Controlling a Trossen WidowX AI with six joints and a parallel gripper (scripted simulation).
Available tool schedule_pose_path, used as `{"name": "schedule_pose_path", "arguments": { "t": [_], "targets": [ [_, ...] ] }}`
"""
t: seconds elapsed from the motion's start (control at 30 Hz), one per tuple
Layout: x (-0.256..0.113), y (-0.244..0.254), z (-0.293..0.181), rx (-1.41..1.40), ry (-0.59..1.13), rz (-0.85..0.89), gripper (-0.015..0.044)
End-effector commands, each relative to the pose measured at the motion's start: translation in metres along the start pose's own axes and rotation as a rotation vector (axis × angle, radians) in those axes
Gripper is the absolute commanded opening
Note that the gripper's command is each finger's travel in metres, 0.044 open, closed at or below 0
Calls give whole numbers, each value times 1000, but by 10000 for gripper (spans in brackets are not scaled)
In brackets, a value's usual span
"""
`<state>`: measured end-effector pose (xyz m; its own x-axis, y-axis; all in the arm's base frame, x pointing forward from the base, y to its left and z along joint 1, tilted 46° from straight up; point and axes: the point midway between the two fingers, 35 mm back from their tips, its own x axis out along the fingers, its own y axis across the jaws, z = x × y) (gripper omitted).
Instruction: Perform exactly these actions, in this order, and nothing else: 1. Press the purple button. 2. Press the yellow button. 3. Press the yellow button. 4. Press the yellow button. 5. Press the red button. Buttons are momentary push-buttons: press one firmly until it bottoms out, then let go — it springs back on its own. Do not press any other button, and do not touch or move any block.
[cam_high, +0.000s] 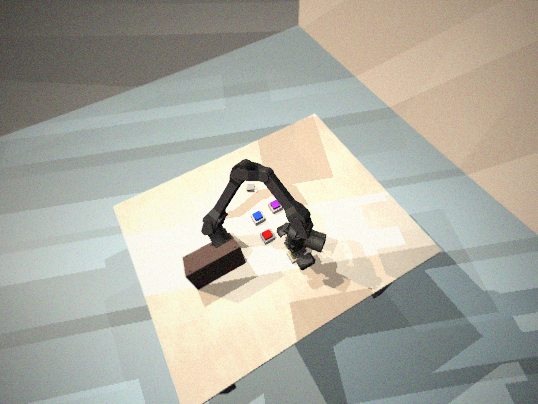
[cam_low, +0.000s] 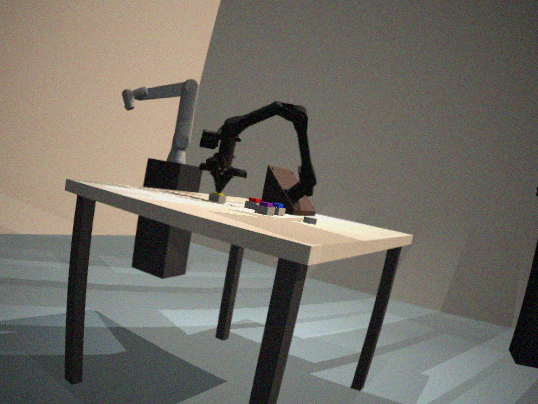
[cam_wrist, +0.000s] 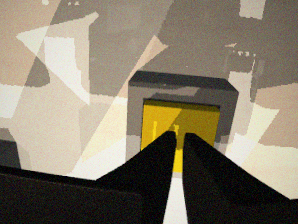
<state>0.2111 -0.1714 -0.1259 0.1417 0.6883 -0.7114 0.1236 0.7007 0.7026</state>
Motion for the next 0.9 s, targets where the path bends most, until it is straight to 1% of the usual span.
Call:
{"name": "schedule_pose_path", "arguments": {
  "t": [0.0,0.07,0.2,0.87],
  "targets": [
    [-21,0,0,1,-1,-1,20],
    [-32,0,-1,3,-1,1,20],
    [-32,0,-1,3,-1,1,20],
    [-1,0,0,3,-1,2,20]
  ]
}}
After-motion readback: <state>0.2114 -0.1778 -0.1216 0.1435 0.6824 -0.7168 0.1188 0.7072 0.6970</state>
